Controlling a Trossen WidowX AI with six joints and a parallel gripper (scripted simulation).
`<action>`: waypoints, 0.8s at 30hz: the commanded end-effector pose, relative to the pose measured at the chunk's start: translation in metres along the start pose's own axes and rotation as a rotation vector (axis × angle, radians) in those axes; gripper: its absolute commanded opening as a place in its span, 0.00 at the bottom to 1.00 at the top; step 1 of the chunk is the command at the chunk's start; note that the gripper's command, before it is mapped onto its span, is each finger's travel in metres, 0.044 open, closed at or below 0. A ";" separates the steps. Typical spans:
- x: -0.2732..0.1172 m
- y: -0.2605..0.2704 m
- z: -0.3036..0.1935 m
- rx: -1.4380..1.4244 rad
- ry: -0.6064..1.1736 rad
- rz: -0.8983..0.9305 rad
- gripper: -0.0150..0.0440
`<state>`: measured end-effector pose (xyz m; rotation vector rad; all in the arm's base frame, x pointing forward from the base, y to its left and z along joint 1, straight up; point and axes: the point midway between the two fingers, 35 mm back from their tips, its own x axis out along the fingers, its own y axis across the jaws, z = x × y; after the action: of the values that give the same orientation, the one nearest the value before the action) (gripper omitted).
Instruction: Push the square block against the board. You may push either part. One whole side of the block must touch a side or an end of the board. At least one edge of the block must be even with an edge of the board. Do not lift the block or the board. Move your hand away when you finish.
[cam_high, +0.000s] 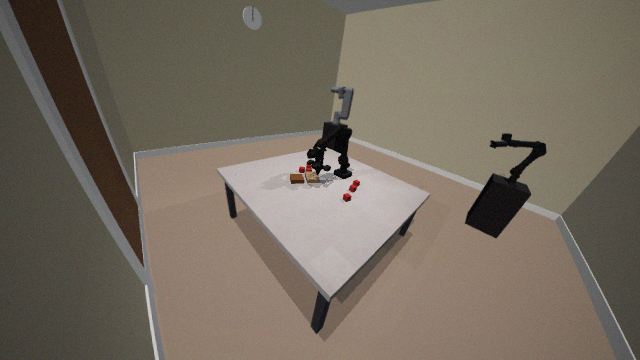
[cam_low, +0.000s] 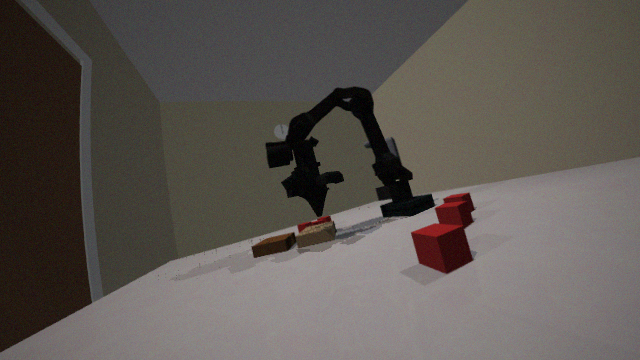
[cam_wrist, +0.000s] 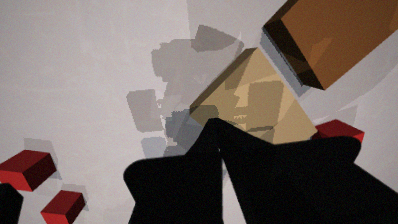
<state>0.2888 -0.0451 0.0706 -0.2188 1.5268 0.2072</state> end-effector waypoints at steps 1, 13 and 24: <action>0.001 -0.002 -0.012 0.117 0.002 -0.001 0.25; 0.003 -0.005 -0.052 0.528 0.005 -0.003 0.25; 0.008 -0.004 -0.082 0.853 0.007 -0.005 0.25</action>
<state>0.2162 -0.0706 0.0618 0.4149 1.5046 -0.4119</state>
